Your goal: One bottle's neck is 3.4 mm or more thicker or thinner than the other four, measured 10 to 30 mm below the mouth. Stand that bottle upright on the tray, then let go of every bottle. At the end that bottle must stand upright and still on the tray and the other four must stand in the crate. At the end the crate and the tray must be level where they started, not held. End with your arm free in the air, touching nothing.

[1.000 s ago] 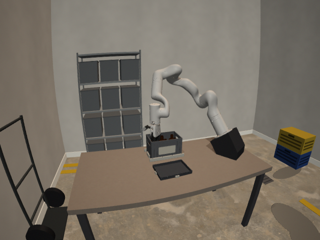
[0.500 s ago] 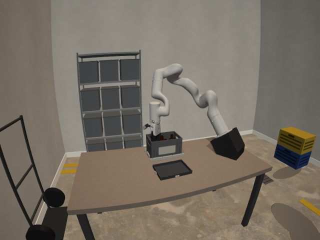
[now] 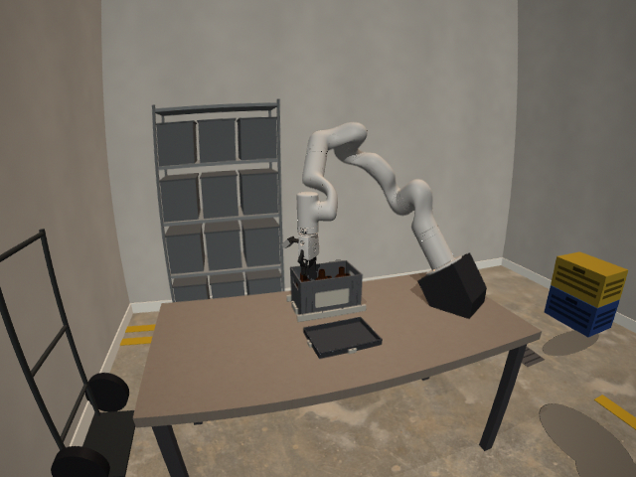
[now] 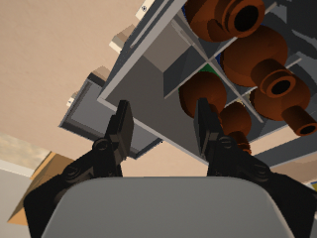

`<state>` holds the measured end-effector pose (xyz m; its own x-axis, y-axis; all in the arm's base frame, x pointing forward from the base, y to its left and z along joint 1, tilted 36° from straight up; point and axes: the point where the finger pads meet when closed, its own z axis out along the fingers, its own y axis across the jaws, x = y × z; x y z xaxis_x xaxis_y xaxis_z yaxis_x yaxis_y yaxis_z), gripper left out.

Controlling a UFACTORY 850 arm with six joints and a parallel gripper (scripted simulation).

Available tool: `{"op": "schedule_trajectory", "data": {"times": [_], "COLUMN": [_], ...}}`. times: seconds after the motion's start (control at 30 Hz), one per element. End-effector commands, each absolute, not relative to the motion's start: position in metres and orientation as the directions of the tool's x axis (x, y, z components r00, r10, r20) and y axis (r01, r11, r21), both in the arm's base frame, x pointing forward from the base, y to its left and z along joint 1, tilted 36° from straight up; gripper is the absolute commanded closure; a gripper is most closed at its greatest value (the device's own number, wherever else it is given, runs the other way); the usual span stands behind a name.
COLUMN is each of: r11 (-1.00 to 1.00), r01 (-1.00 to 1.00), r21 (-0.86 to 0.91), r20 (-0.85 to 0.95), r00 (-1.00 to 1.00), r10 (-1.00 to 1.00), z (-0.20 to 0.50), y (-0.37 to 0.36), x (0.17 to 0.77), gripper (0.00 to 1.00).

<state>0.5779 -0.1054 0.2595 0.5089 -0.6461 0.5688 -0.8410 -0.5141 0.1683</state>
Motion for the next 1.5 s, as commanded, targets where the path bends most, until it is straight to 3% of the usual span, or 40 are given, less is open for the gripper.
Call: {"op": "schedule_trajectory", "data": {"times": [0.0, 0.57, 0.6, 1.47], "r11": [-0.514, -0.514, -0.514, -0.514], "r01": [-0.841, -0.841, -0.841, -0.841], "r21": [0.167, 0.167, 0.167, 0.167], "r20": [0.569, 0.569, 0.569, 0.569], "r00": [0.508, 0.508, 0.508, 0.508], "r10": [-0.646, -0.646, -0.646, -0.646], "z": [0.270, 0.285, 0.285, 0.285], "y": [-0.099, -0.088, -0.088, -0.088], "x": [0.576, 0.573, 0.573, 0.573], "gripper": [0.35, 0.35, 1.00, 1.00]}}
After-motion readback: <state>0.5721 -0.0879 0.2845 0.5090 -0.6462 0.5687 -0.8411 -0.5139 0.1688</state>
